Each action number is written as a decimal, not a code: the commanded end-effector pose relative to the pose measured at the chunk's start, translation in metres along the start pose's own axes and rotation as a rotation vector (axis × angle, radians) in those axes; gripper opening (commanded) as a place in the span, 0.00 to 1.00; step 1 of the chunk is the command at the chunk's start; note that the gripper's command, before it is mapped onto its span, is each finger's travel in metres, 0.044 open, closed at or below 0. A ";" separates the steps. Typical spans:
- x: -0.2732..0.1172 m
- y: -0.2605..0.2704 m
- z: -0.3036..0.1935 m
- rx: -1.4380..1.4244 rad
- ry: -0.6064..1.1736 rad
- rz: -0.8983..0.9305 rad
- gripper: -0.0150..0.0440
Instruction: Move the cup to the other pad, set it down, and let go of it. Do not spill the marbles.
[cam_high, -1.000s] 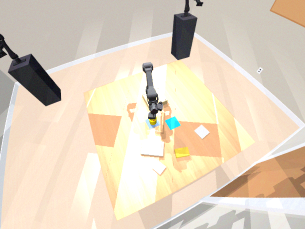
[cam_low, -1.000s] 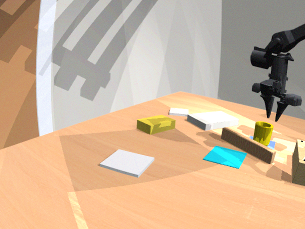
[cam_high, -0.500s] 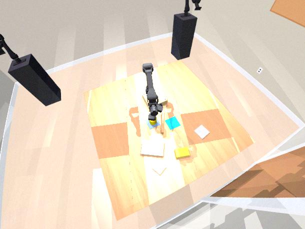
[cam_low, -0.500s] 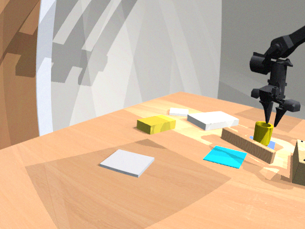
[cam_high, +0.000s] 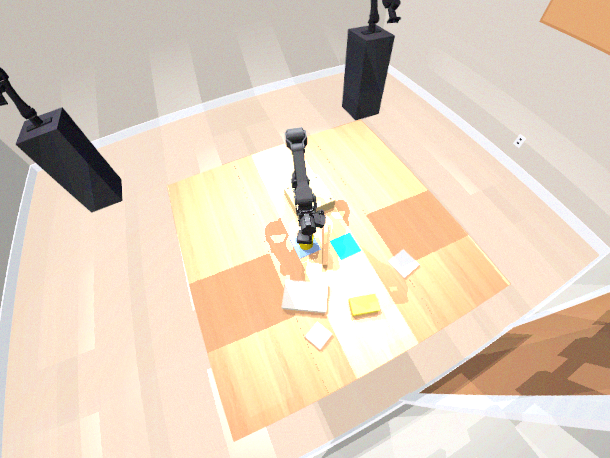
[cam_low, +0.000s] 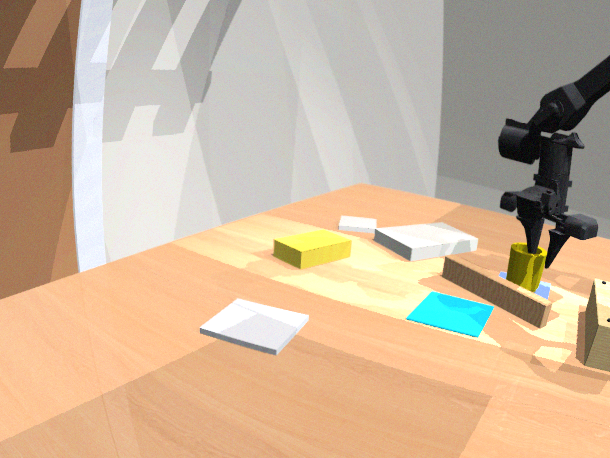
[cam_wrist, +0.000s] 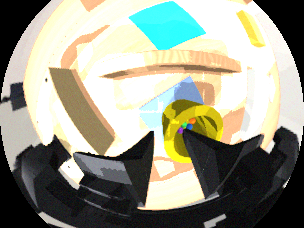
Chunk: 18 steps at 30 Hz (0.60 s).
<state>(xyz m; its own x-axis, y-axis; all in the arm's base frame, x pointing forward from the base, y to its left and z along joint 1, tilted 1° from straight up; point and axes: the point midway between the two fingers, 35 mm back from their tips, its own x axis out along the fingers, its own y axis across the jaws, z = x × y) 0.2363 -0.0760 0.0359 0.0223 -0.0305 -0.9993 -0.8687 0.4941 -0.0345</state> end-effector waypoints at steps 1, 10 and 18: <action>0.008 0.002 0.000 -0.004 -0.002 0.004 0.54; 0.019 0.003 0.000 -0.004 -0.002 0.004 0.54; 0.017 0.002 -0.001 0.000 0.001 0.003 0.48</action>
<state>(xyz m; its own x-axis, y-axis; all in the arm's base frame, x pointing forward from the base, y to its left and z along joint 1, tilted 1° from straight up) 0.2343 -0.0759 0.0187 0.0189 -0.0295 -0.9994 -0.8689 0.4941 -0.0310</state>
